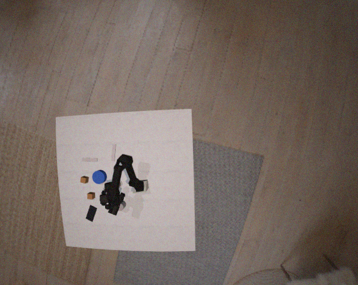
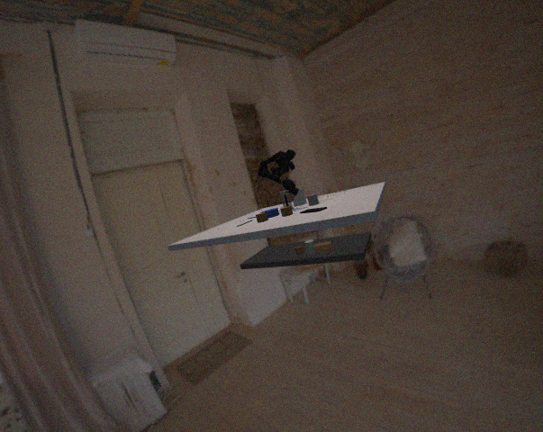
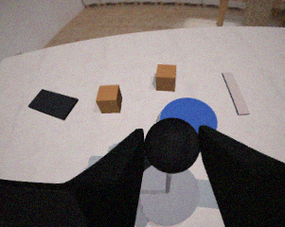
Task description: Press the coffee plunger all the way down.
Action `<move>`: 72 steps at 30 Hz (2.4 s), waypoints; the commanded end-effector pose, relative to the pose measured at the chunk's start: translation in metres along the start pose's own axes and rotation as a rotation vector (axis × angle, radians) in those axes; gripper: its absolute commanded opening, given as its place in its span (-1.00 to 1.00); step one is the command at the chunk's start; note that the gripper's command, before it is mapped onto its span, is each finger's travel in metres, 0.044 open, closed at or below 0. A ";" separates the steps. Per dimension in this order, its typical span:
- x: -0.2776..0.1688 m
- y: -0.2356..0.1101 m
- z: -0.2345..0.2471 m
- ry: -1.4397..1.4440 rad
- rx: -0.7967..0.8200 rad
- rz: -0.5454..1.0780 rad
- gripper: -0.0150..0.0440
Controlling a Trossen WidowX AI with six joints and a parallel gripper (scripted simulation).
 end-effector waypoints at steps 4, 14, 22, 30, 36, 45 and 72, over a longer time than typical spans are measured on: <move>-0.007 0.005 -0.001 -0.004 0.000 0.002 -0.06; -0.020 0.014 -0.003 -0.003 0.003 0.008 -0.06; -0.030 0.022 -0.005 -0.003 0.005 0.011 -0.06; -0.041 0.029 -0.007 -0.003 0.006 0.012 -0.06; -0.049 0.035 -0.009 -0.003 0.007 0.012 -0.06; -0.061 0.043 -0.012 -0.003 0.006 0.009 -0.06; -0.070 0.060 -0.017 -0.004 -0.002 -0.005 -0.06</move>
Point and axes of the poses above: the point midway between the two fingers, 35 mm back from their tips, its own y axis out along the fingers, its own z axis across the jaws, x = y × z, the point moved 6 cm from there along -y, back along the fingers, and after that the axes turned 14 degrees about y, right-handed, at the moved point
